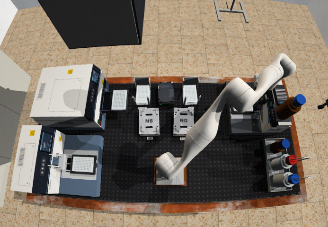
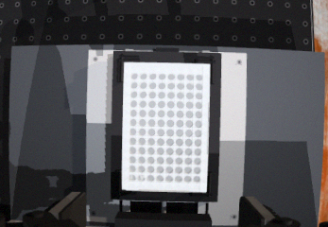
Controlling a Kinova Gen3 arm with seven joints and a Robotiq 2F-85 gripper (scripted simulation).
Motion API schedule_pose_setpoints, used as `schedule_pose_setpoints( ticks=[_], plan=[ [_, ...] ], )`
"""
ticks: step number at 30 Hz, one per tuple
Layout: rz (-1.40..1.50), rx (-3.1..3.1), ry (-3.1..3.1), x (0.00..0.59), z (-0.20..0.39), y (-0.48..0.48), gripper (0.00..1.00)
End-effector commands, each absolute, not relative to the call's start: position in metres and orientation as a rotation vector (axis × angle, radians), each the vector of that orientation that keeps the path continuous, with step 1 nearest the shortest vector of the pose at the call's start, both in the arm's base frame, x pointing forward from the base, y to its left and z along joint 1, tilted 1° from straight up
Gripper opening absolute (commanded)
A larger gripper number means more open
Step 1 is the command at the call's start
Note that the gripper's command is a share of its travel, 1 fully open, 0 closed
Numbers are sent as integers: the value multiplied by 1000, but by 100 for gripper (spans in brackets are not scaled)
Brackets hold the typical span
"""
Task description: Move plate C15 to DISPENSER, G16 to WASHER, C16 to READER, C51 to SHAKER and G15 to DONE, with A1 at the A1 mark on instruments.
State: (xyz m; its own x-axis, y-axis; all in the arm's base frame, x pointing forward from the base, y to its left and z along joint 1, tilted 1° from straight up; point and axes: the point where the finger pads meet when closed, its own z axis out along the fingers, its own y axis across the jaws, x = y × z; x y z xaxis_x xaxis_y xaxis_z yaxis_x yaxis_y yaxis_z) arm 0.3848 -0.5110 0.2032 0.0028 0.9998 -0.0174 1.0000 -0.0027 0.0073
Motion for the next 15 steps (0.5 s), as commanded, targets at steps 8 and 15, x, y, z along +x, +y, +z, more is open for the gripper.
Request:
schedule_pose_setpoints(
  ticks=[8, 15],
  plan=[
    [-11, 2212, 2206, 385, 205, -528, 100],
    [-11, 2212, 2206, 385, 205, -528, 100]
  ],
)
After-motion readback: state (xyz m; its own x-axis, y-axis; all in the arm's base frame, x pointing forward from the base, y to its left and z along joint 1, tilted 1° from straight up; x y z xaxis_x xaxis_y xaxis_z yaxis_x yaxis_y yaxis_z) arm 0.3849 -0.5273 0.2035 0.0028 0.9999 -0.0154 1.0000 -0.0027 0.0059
